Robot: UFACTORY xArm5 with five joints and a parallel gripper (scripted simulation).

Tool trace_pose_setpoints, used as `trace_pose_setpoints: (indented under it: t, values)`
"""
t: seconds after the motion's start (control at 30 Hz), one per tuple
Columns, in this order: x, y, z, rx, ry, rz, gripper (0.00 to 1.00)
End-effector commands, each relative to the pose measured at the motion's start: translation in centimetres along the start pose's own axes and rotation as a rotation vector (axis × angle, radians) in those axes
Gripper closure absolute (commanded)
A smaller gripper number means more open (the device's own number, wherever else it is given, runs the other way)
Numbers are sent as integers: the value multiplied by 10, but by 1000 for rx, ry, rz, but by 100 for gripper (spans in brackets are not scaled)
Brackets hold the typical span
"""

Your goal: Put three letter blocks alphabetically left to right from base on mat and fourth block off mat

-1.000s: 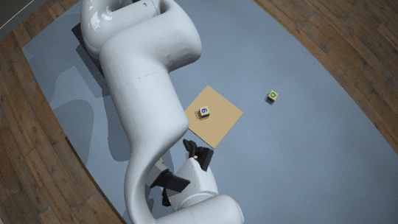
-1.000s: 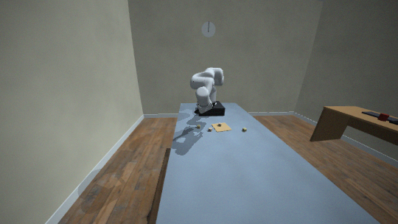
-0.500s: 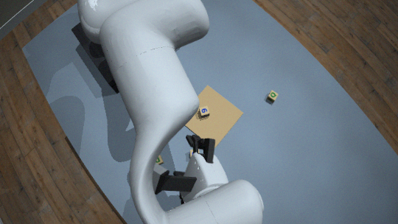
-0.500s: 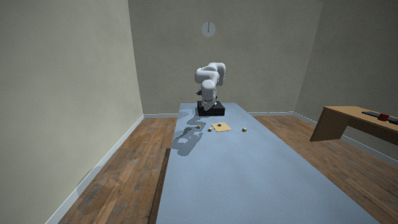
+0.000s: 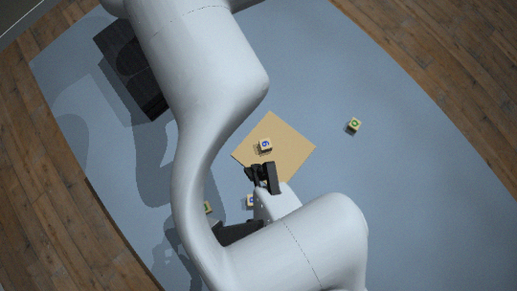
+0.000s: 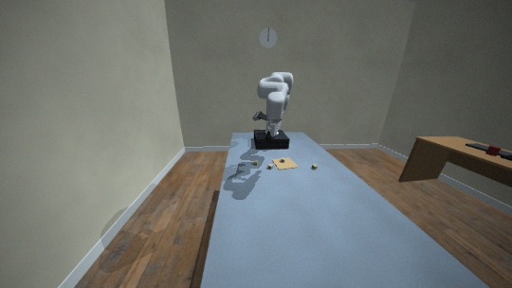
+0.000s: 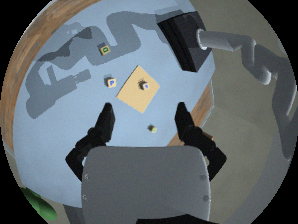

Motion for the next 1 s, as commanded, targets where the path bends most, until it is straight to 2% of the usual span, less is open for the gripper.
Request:
trace_pose_setpoints:
  t: [0.0,0.2,0.27,0.3,0.43,0.77,0.83,0.87,0.97]
  values:
    - [10,10,-6,126,-6,62,0]
    - [19,24,-13,297,3,114,0]
    - [19,24,-13,297,3,114,0]
    - [22,31,-17,374,9,137,0]
    - [26,40,-21,471,19,166,0]
    - [34,67,-32,760,62,250,0]
    - [34,67,-32,760,62,250,0]
    - [35,74,-35,842,78,274,0]
    - [36,81,-37,905,91,291,0]
Point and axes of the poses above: the point where the finger pads meet when closed, its own x axis back along the fingers, its own y axis across the jaws, z = x × y, the point moved 1 cm from there along x, back along the fingers, and after that the axes turned 5 degrees about x, right-handed, at the moved point
